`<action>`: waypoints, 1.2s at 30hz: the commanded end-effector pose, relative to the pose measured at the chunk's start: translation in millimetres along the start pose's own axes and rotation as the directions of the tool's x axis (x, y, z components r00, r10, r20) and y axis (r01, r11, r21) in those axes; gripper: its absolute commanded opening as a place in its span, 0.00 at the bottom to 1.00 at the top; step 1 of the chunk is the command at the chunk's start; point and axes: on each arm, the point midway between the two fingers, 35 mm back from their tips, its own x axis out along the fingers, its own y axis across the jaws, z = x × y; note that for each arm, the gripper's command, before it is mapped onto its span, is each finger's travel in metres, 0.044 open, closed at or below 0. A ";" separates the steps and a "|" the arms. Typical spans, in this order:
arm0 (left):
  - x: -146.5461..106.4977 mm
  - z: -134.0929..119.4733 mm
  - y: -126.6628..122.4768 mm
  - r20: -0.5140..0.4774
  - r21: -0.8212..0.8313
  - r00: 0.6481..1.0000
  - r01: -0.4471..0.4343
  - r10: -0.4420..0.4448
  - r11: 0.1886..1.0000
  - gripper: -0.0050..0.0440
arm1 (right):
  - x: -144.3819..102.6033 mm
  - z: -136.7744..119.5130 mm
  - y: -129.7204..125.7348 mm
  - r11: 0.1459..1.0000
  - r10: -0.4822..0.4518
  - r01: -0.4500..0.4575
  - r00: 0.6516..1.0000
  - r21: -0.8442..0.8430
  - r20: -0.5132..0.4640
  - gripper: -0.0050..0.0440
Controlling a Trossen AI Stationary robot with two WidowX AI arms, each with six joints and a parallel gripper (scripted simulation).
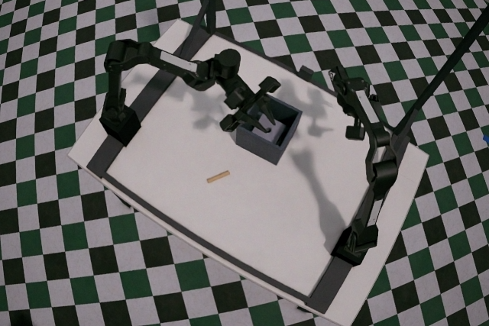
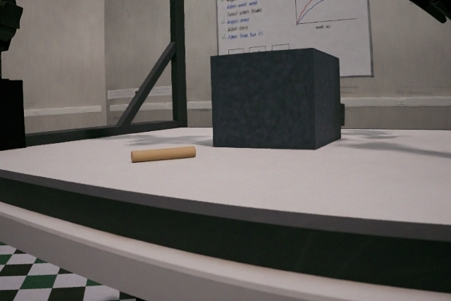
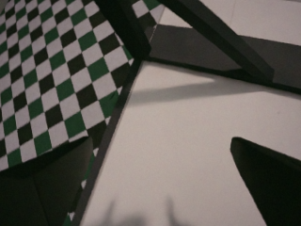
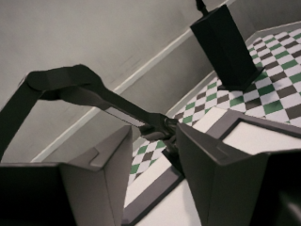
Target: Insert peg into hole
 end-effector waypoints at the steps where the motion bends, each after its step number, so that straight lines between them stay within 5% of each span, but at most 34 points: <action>1: -23.3 -3.1 -0.7 -0.065 -0.038 0.995 -0.072 0.070 0.997 1.00 | 7.5 -5.3 -7.3 1.000 -0.004 0.005 1.000 0.019 -0.031 0.36; 9: -52.6 -25.2 -6.0 -0.189 -0.178 0.965 -0.216 0.182 0.960 1.00 | 24.3 -25.4 -22.3 0.996 -0.008 0.019 0.992 0.083 -0.128 0.36; 13: -78.4 -42.7 -12.1 -0.299 -0.286 0.914 -0.361 0.276 0.887 1.00 | 32.1 -46.5 -42.2 0.989 -0.025 0.058 0.973 0.138 -0.231 0.36; 24: -154.7 -79.8 -43.3 -0.580 -0.436 0.669 -0.737 0.465 0.516 1.00 | 48.9 -93.4 -100.0 0.920 -0.106 0.270 0.869 0.285 -0.483 0.36; 28: -158.5 -80.9 -41.2 -0.588 -0.435 0.654 -0.752 0.477 0.496 1.00 | 48.3 -94.2 -100.2 0.914 -0.104 0.278 0.863 0.295 -0.494 0.36; 30: -168.0 -83.5 -49.5 -0.619 -0.439 0.616 -0.786 0.488 0.436 1.00 | 48.2 -101.6 -111.9 0.899 -0.125 0.320 0.842 0.299 -0.524 0.36; 36: -213.4 -93.8 -80.2 -0.745 -0.412 0.399 -0.905 0.535 0.101 1.00 | 41.5 -128.2 -154.4 0.783 -0.188 0.520 0.721 0.341 -0.667 0.36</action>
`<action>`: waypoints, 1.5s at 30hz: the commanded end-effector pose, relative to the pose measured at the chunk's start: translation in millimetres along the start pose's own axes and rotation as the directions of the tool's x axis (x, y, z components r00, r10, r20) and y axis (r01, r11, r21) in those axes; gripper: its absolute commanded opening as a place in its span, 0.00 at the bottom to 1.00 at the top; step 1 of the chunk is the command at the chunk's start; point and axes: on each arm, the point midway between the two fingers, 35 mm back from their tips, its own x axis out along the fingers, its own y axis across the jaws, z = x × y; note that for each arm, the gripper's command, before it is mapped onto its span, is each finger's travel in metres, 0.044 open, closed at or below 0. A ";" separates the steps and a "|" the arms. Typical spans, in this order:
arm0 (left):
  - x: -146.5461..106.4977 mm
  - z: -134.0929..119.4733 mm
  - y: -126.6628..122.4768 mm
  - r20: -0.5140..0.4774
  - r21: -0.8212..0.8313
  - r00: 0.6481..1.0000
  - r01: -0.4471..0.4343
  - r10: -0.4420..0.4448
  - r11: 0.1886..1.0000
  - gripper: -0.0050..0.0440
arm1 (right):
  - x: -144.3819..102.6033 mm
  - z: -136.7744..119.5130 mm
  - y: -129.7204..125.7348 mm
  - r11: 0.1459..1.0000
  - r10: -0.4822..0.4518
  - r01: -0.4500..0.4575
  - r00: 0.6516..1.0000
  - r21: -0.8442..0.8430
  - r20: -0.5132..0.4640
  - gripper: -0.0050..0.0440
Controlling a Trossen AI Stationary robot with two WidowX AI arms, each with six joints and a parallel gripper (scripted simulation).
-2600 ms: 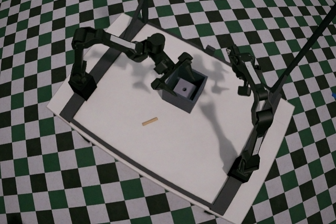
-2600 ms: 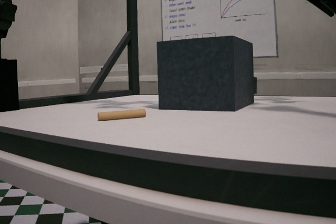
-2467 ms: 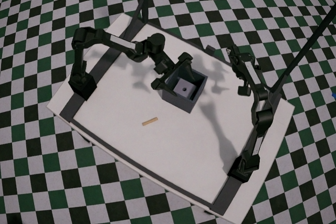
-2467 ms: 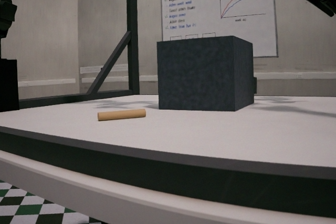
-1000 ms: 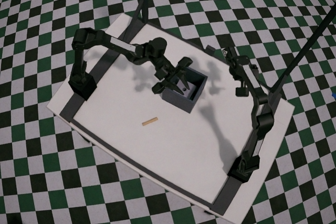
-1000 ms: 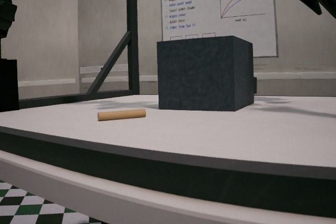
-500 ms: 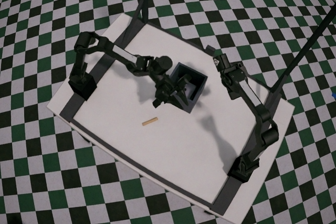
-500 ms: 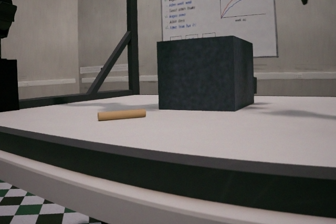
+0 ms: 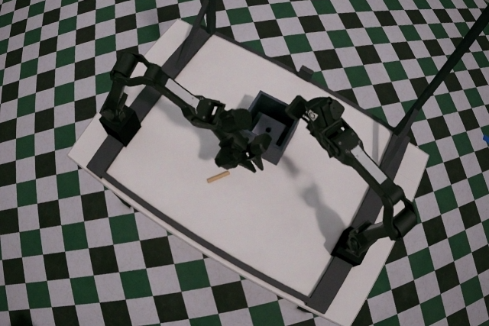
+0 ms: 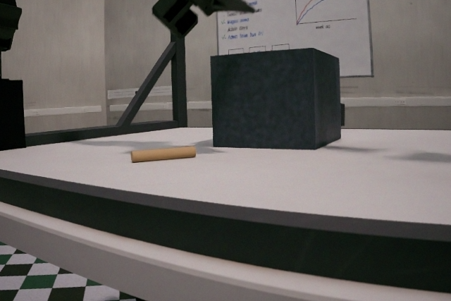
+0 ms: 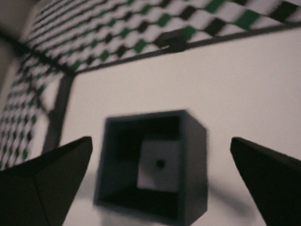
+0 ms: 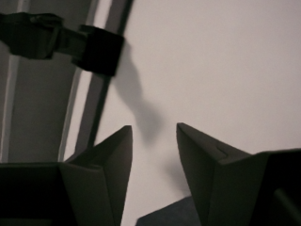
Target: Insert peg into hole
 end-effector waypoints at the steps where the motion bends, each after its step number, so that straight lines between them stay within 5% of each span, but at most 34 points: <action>1: -34.3 -14.6 27.6 -0.010 -0.166 0.974 -0.223 0.225 0.960 1.00 | 12.7 3.8 -22.3 0.987 -0.082 0.094 0.992 0.129 -0.092 0.36; 5: -58.9 -31.5 42.7 -0.034 -0.311 0.927 -0.364 0.372 0.878 1.00 | 17.2 2.8 -47.9 0.949 -0.162 0.201 0.972 0.242 -0.173 0.36; 9: -61.3 -30.2 47.0 -0.029 -0.327 0.920 -0.379 0.392 0.866 1.00 | 16.3 1.9 -48.5 0.943 -0.165 0.210 0.969 0.256 -0.186 0.36; 12: -76.4 -46.7 50.5 -0.061 -0.409 0.882 -0.450 0.468 0.794 1.00 | 18.3 -0.5 -76.6 0.899 -0.238 0.306 0.942 0.314 -0.236 0.36; 22: -154.1 -84.5 65.6 -0.129 -0.697 0.616 -0.613 0.777 0.371 1.00 | 10.2 -5.4 -133.5 0.588 -0.376 0.589 0.806 0.555 -0.457 0.36; 24: -154.1 -84.5 65.6 -0.129 -0.697 0.616 -0.613 0.777 0.371 1.00 | 10.2 -5.4 -133.5 0.588 -0.376 0.589 0.806 0.555 -0.457 0.36; 25: -161.4 -87.9 65.3 -0.136 -0.719 0.586 -0.613 0.799 0.327 1.00 | 9.5 -5.0 -135.3 0.552 -0.379 0.607 0.794 0.573 -0.476 0.36; 26: -158.5 -83.0 68.6 -0.123 -0.710 0.599 -0.610 0.791 0.351 1.00 | 10.1 -4.4 -128.2 0.577 -0.365 0.589 0.806 0.566 -0.466 0.36; 31: -190.4 -101.7 61.8 -0.164 -0.792 0.458 -0.589 0.874 0.160 1.00 | -0.2 -9.6 -158.5 0.370 -0.413 0.694 0.719 0.618 -0.559 0.36; 34: -202.7 -103.1 61.4 -0.163 -0.816 0.406 -0.568 0.899 0.108 1.00 | -3.7 -10.6 -163.4 0.303 -0.416 0.715 0.694 0.630 -0.588 0.36; 41: -205.9 -103.3 61.9 -0.162 -0.823 0.393 -0.560 0.905 0.095 1.00 | -3.8 -10.3 -159.5 0.294 -0.408 0.715 0.694 0.635 -0.593 0.36; 43: -198.0 -101.1 62.6 -0.155 -0.811 0.428 -0.570 0.890 0.133 1.00 | -2.7 -11.8 -160.4 0.329 -0.414 0.708 0.703 0.625 -0.578 0.36; 45: -198.0 -101.1 62.6 -0.155 -0.811 0.428 -0.570 0.890 0.133 1.00 | -2.7 -11.8 -160.4 0.329 -0.414 0.708 0.703 0.625 -0.578 0.36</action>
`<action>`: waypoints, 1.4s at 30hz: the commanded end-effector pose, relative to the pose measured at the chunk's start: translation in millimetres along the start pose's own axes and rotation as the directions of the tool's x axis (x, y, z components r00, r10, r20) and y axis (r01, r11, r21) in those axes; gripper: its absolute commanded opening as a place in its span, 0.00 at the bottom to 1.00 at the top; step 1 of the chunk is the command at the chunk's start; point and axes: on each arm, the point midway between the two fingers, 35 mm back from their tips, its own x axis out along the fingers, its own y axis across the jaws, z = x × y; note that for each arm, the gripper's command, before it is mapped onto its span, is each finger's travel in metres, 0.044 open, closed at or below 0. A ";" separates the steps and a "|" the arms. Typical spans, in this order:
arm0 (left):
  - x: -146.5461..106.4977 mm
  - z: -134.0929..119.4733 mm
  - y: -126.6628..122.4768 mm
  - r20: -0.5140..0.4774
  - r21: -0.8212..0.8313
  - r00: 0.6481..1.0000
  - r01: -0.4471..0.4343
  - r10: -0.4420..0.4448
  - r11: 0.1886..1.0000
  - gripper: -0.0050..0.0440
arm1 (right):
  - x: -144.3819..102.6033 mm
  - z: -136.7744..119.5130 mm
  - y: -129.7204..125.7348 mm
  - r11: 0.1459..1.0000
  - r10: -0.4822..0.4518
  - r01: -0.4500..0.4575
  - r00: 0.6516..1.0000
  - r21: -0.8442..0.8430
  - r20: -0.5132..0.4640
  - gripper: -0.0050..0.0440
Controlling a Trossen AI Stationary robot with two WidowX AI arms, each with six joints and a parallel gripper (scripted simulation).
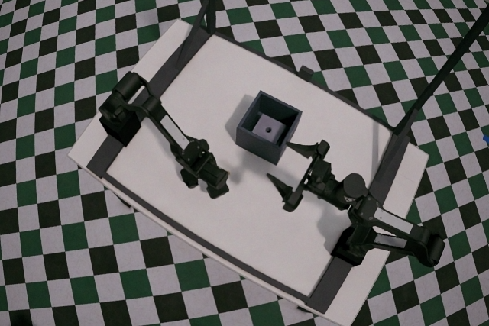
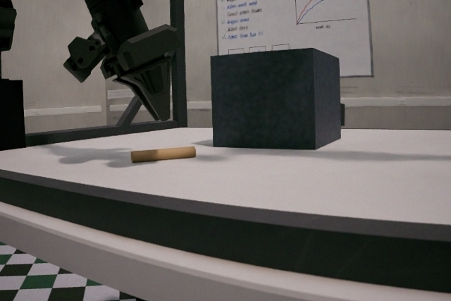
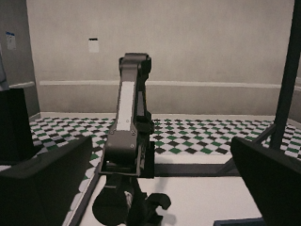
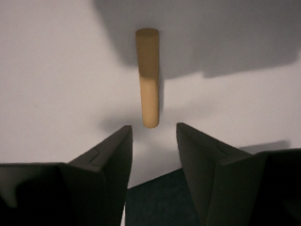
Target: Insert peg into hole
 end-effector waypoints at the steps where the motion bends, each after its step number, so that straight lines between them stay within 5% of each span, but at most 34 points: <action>1: 1.1 4.9 -3.2 0.002 0.014 1.000 0.015 -0.015 1.000 1.00 | -1.3 -3.2 1.7 1.000 0.015 -0.015 1.000 -0.022 0.000 0.36; 17: 0.4 6.3 -2.6 0.008 0.013 1.000 0.013 -0.013 1.000 1.00 | -10.9 -9.2 4.1 0.999 0.036 -0.036 0.999 -0.016 -0.014 0.36; 23: 0.4 6.3 -2.6 0.008 0.013 1.000 0.013 -0.013 1.000 1.00 | 15.3 -2.0 -0.1 1.000 0.016 -0.016 1.000 -0.009 0.000 0.36; 42: 0.4 6.3 -2.6 0.008 0.013 1.000 0.013 -0.013 1.000 1.00 | 41.0 -7.6 6.7 1.000 0.027 -0.027 1.000 -0.012 -0.009 0.36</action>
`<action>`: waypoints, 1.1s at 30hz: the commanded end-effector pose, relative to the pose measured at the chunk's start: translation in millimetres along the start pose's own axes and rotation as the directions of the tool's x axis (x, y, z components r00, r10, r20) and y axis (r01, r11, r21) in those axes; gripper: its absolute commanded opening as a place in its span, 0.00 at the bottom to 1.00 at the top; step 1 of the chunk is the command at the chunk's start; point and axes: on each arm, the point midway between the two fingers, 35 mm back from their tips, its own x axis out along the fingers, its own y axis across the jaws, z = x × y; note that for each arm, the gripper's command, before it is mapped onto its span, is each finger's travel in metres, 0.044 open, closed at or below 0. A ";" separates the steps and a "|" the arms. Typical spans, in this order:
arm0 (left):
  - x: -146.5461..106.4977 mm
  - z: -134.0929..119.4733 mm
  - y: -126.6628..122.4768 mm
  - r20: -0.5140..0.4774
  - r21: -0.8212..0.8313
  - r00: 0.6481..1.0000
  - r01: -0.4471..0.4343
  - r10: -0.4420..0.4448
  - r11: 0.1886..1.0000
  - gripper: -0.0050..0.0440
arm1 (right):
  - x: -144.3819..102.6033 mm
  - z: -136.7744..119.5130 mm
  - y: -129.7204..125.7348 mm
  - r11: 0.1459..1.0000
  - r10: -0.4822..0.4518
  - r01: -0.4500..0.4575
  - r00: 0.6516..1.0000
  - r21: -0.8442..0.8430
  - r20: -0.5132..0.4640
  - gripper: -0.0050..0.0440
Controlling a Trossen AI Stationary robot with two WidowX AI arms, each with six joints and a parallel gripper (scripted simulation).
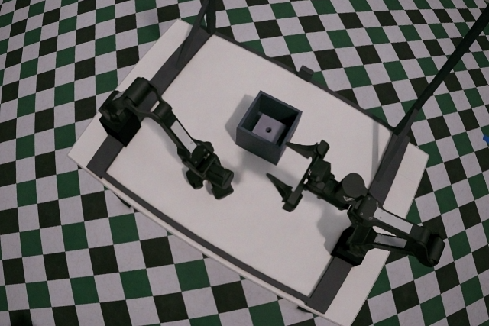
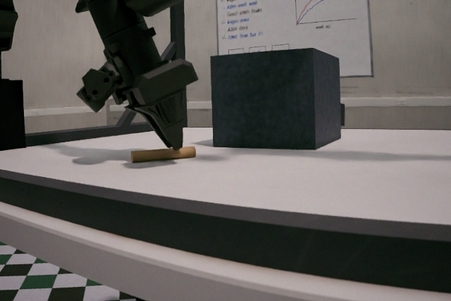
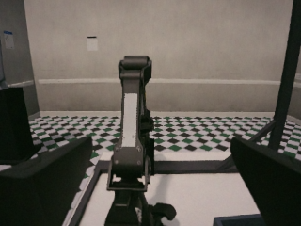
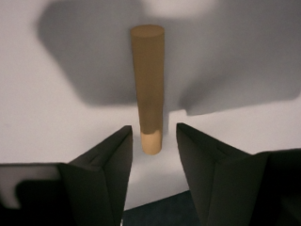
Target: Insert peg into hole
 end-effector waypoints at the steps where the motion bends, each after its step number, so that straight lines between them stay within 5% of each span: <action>1: -0.4 9.4 -1.5 0.020 0.004 1.000 0.007 -0.007 1.000 1.00 | 3.4 -7.9 7.3 1.000 0.023 -0.023 1.000 -0.008 -0.014 0.36; 12: -0.4 9.4 -1.5 0.020 0.004 1.000 0.007 -0.007 1.000 1.00 | 8.5 -1.4 2.2 1.000 0.006 -0.006 1.000 0.003 -0.003 0.36; 13: -0.4 9.4 -1.5 0.020 0.004 1.000 0.007 -0.007 1.000 1.00 | 8.8 -1.6 2.1 1.000 0.007 -0.007 1.000 0.002 -0.003 0.28; 33: -0.4 9.4 -1.5 0.020 0.004 1.000 0.007 -0.007 1.000 1.00 | 8.8 -1.6 2.2 1.000 0.007 -0.007 1.000 0.002 -0.004 0.28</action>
